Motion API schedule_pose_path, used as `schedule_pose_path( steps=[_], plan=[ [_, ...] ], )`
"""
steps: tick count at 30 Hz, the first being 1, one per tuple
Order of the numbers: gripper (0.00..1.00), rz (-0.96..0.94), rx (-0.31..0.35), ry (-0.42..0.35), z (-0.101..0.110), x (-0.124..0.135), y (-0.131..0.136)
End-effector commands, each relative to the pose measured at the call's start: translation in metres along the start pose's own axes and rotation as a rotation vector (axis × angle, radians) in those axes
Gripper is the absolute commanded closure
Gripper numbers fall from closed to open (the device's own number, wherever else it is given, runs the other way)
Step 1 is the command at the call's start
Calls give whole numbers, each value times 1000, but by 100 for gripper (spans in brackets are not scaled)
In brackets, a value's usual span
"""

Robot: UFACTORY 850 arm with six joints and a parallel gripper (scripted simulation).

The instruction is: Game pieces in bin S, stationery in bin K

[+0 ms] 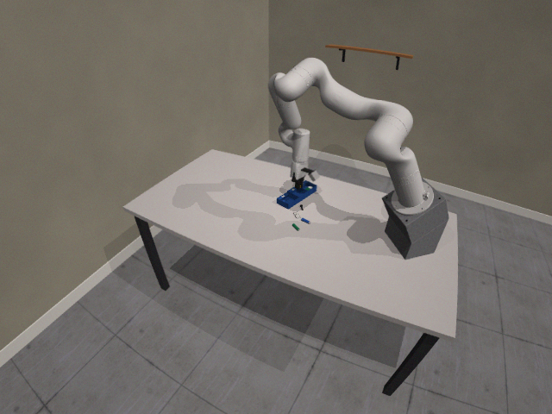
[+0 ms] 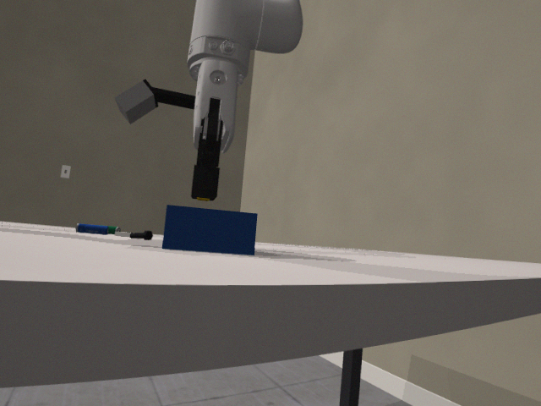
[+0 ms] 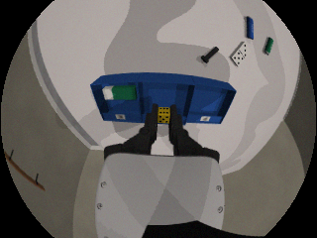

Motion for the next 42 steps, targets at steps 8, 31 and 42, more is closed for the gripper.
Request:
schedule_pose_path(
  steps=[8, 31, 42],
  plan=[
    [100, 0, 0, -1, -15, 0, 1],
    [100, 0, 0, -1, -44, -1, 2],
    [70, 0, 0, -1, -44, -1, 2]
  ],
)
Point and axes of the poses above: the point where the finger pads meet when closed, its own z axis back along the fingers, its own y axis across the jaws, x = y × z, the point moved 3 cm from there along z, back along the fingers, and after that the axes turned 2 degrees about z, right-handed, at the moved point
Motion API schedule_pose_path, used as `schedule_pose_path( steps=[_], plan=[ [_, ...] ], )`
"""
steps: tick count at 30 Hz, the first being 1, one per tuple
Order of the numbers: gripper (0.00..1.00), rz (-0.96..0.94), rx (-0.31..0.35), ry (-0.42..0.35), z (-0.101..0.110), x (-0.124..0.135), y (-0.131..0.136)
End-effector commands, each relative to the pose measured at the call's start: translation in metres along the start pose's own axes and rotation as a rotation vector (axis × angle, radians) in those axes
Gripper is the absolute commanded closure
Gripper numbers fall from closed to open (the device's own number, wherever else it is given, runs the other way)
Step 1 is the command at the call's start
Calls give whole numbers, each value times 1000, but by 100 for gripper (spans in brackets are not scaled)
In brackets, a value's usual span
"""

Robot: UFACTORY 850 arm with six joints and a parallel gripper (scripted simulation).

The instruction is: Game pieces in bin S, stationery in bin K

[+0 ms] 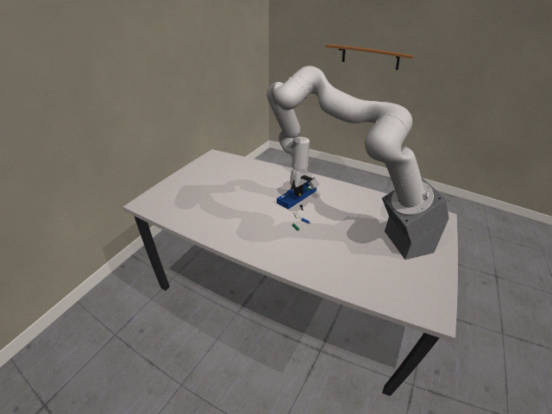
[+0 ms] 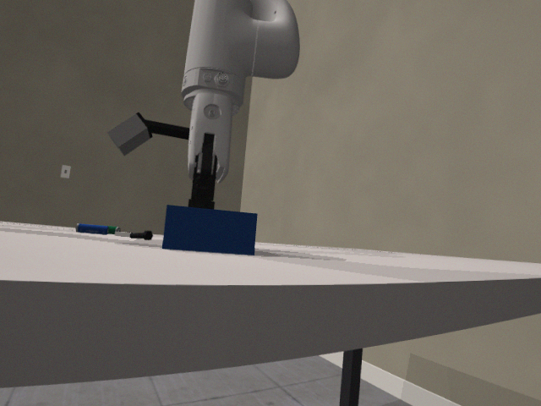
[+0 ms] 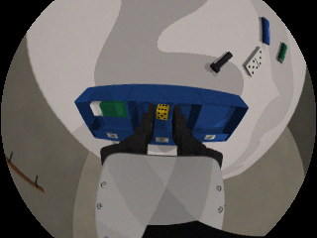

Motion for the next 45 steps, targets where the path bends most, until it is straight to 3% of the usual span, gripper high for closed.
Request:
schedule_pose_path(
  steps=[1, 16, 40, 45],
  plan=[
    [70, 0, 0, -2, 1, 1, 0],
    [70, 0, 0, -2, 1, 1, 0],
    [70, 0, 0, -2, 30, 1, 0],
    [70, 0, 0, -2, 45, 1, 0]
  ],
)
Point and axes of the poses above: the point where the finger pads meet when closed, its own z axis back along the fingers, its own y axis across the jaws, x = y × z, the point moved 3 cm from there along z, back along the fingers, and after that the axes turned 2 degrees about z, right-handed, at the moved point
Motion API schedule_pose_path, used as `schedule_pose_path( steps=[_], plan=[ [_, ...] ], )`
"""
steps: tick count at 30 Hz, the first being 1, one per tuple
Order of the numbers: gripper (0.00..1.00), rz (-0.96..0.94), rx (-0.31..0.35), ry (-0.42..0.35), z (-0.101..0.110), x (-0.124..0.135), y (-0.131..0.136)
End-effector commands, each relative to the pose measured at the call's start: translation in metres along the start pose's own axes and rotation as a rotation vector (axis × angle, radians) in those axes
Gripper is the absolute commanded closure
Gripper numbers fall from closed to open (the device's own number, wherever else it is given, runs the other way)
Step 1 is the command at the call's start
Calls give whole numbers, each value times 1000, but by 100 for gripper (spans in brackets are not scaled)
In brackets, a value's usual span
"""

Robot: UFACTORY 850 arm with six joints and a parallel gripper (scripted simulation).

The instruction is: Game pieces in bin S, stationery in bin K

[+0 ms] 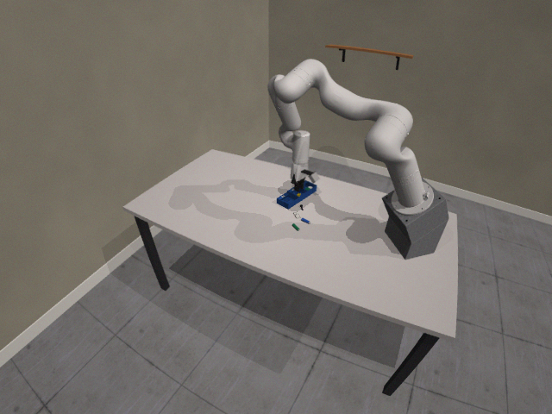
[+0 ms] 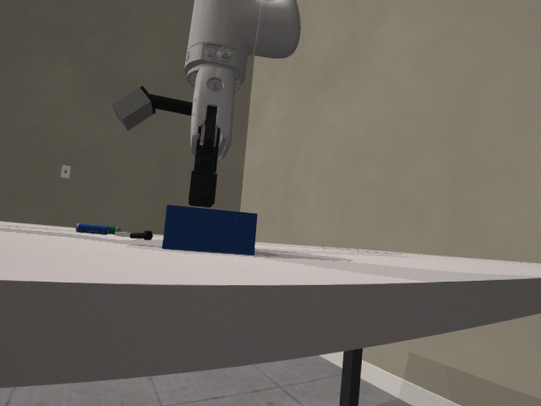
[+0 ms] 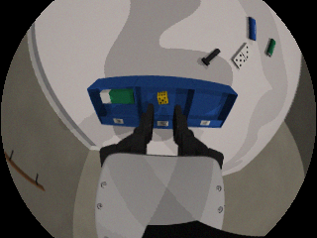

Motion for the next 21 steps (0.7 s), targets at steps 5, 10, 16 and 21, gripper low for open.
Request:
schedule_pose_path(
  steps=[5, 10, 16, 21],
  plan=[
    [70, 0, 0, -1, 10, 1, 0],
    [59, -100, 0, -1, 10, -9, 14],
    [59, -279, 1, 0, 13, -38, 55],
    [59, -390, 3, 3, 14, -57, 82]
  ],
)
Point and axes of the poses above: the point where the finger pads meet when closed, its own z axis back along the fingers, its own y axis across the jaws, x = y × z, the point moved 3 cm from there along z, back along the fingers, and after that the axes turned 2 degrees about z, right-handed, at the moved point
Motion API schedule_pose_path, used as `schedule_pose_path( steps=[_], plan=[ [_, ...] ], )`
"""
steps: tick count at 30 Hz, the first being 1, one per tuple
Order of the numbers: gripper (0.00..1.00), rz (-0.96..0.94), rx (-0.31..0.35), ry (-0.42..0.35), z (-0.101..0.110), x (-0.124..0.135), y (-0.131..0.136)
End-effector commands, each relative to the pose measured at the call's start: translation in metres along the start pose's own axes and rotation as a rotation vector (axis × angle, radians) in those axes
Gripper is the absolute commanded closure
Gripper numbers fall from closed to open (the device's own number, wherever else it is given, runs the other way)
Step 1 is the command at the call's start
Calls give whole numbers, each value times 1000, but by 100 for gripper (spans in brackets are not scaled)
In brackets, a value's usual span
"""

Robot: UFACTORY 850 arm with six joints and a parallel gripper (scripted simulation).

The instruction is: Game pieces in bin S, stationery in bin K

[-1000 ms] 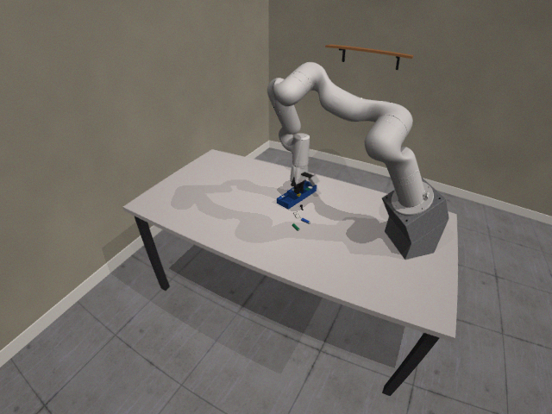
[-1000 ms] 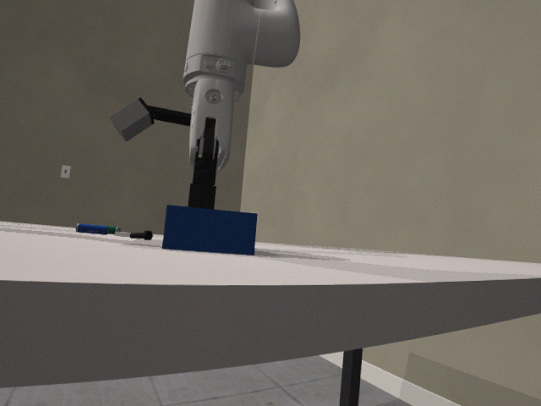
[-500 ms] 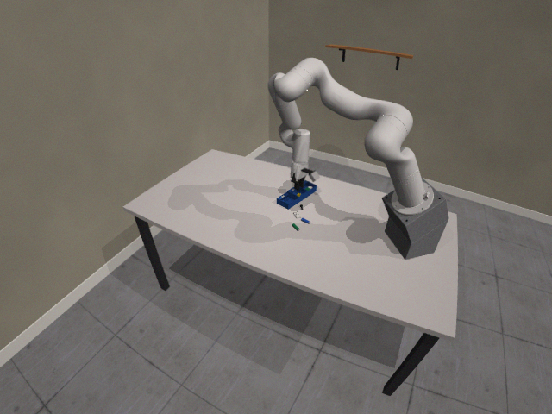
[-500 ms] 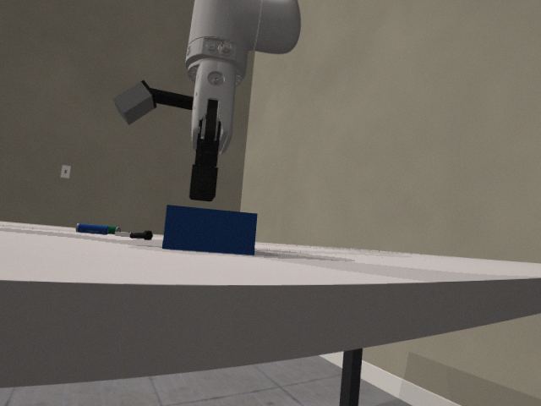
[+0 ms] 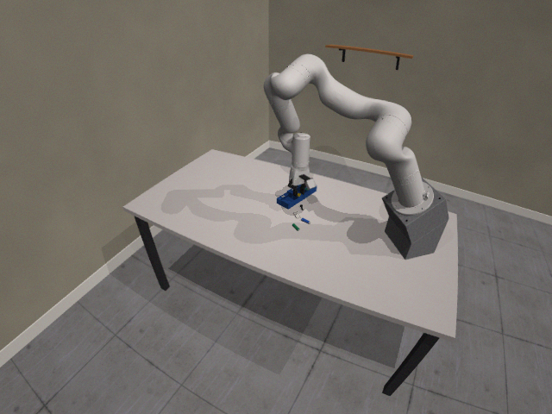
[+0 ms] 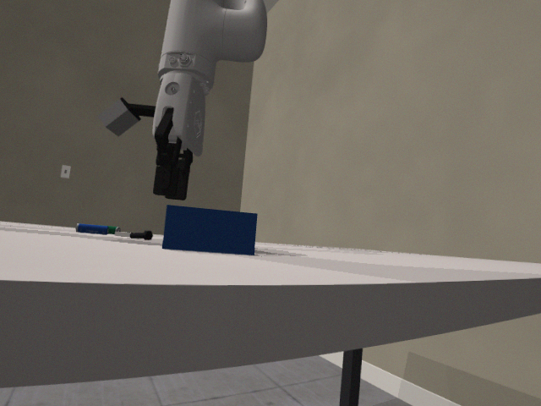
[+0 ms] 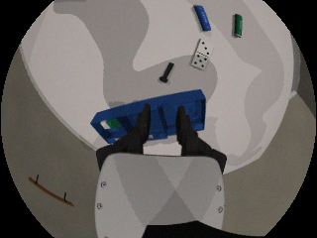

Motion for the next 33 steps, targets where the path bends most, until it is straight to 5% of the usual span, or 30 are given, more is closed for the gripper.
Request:
schedule_pose_path(
  steps=[1, 12, 33],
  plan=[
    [59, -101, -3, -10, 3, -23, 20],
    [59, -225, -4, -14, 5, -85, 69],
    [59, -225, -4, -15, 5, -78, 64]
  ],
)
Point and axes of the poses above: the point where the finger pads meet when closed, its own z axis back along the fingers, its own y axis across the jaws, x = y × z, the point moved 3 cm from there along z, back along the fingers, and after that the axes turned 2 degrees about z, right-handed, at the moved point
